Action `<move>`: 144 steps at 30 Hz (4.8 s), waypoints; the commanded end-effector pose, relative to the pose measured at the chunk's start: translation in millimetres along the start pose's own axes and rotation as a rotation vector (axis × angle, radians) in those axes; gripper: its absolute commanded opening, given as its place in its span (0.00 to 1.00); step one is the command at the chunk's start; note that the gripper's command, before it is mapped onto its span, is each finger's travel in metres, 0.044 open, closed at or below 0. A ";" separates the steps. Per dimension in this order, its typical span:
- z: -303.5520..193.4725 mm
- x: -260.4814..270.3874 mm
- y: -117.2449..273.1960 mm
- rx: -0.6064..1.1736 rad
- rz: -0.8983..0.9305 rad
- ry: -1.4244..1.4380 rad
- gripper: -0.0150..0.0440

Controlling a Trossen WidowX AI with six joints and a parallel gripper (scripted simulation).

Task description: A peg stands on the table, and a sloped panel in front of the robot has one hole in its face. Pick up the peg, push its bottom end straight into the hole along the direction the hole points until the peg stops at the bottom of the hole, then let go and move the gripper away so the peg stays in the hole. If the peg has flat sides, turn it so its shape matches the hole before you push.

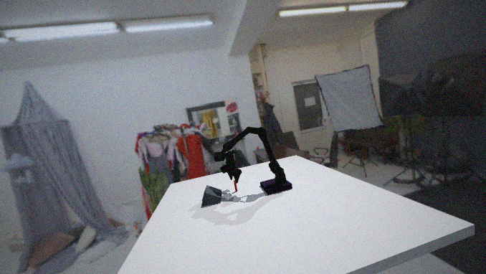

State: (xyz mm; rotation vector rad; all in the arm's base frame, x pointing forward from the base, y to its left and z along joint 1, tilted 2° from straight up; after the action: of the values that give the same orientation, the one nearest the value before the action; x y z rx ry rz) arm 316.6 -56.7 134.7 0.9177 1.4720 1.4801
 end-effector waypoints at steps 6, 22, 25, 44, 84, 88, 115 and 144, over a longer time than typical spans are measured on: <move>-2.1 0.5 -18.6 0.009 0.001 0.004 1.00; -3.7 1.4 -36.9 0.009 0.001 0.004 1.00; -2.1 1.1 -33.7 0.003 0.002 0.000 0.91; -2.1 1.1 -33.7 0.003 0.002 0.000 0.25; 11.0 6.9 49.5 -0.080 -0.039 0.074 0.25; 15.3 9.5 51.3 -0.117 -0.056 0.104 0.25; 41.9 30.0 68.9 -0.365 -0.181 0.308 0.25; 75.2 34.8 44.3 -0.476 -0.241 0.396 0.25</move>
State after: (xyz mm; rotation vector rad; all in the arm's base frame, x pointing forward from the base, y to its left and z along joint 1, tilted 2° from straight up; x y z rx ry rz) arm 365.7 3.2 189.1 0.1733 1.3442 1.7704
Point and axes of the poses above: the point midway between the two fingers, 35 mm back from their tips, its own y axis back along the fingers, its own x axis across the jaws, z = x × y, the point moved 4 cm from there along y, back along the fingers, and after that the axes turned 5 degrees about -y, right-handed, at the moved point
